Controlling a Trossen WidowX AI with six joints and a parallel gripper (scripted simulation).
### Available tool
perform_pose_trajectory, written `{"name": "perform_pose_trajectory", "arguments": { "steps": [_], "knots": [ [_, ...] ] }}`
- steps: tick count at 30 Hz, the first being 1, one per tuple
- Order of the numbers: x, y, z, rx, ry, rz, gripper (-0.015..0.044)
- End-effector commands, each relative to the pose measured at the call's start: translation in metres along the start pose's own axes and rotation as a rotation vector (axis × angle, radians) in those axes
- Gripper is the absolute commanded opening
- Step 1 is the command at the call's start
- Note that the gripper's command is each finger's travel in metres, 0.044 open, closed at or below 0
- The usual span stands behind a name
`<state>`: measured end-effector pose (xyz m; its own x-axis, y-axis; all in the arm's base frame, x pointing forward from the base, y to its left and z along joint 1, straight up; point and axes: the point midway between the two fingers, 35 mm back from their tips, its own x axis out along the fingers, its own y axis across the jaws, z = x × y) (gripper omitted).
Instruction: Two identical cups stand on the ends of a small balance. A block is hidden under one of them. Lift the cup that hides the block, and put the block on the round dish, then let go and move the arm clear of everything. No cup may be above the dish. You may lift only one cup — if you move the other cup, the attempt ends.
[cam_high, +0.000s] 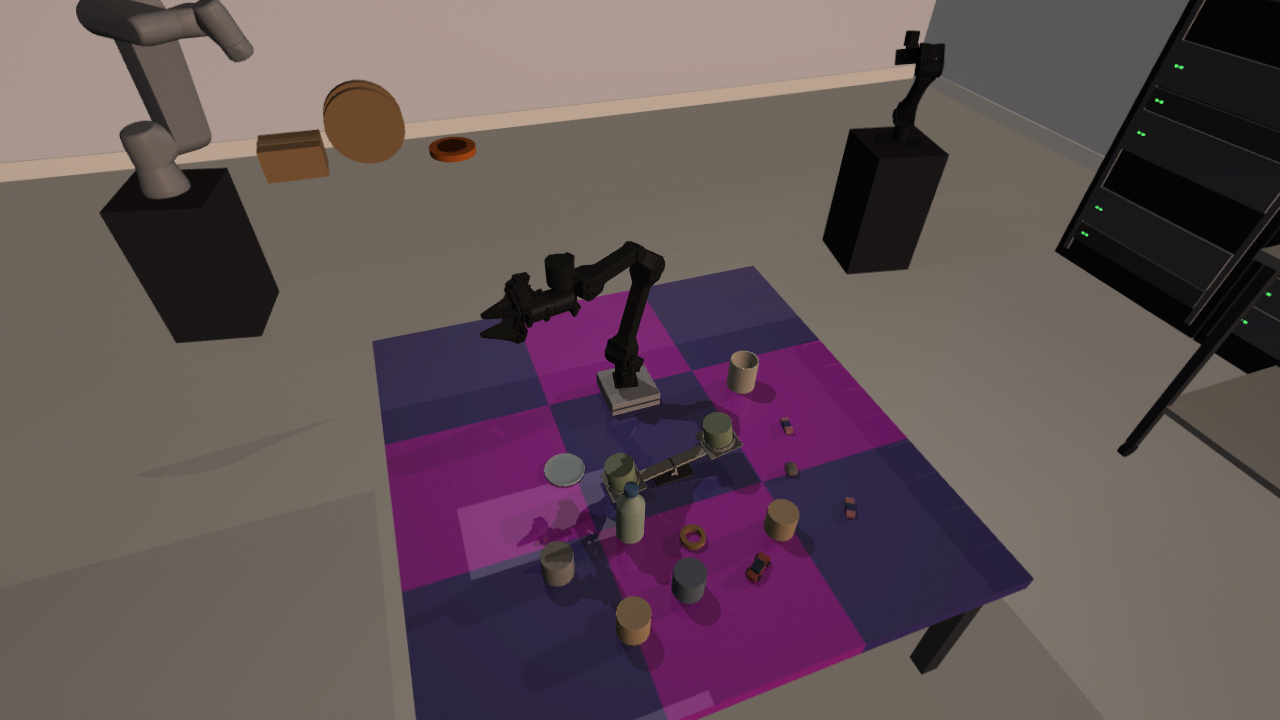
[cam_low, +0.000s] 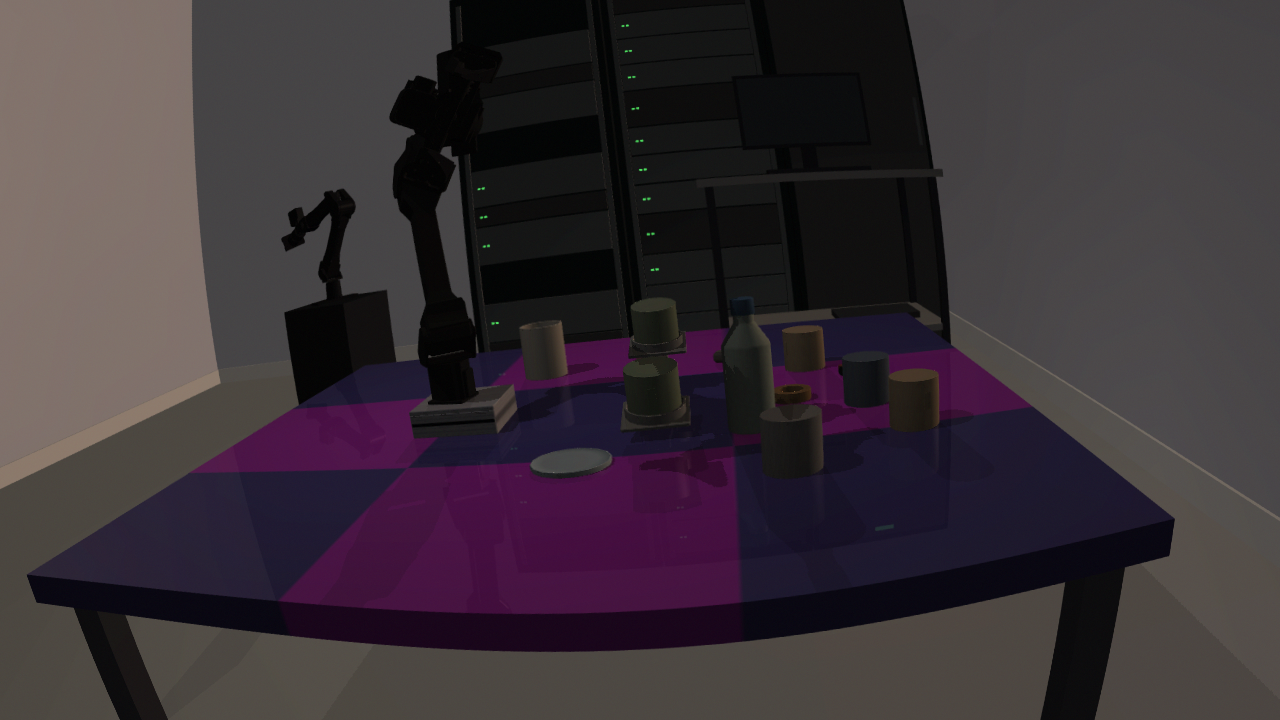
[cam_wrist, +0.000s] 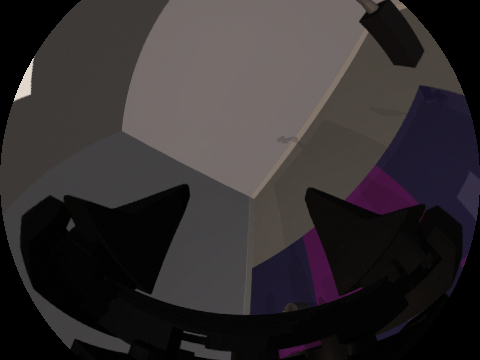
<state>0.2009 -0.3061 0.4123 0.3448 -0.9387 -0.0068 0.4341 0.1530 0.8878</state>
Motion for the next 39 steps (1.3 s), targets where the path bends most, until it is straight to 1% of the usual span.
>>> {"name": "perform_pose_trajectory", "arguments": {
  "steps": [1, 11, 21, 30, 39],
  "knots": [
    [-0.013, 0.002, -0.02, -0.072, 0.081, 0.01, 0.044],
    [-0.054, 0.0, -0.077, -0.289, 0.32, 0.051, 0.044],
    [-0.103, -0.008, -0.124, -0.512, 0.552, 0.133, 0.044],
    [-0.152, -0.022, -0.157, -0.713, 0.75, 0.242, 0.044],
    [-0.203, -0.042, -0.179, -0.912, 0.936, 0.383, 0.044]
  ]
}}
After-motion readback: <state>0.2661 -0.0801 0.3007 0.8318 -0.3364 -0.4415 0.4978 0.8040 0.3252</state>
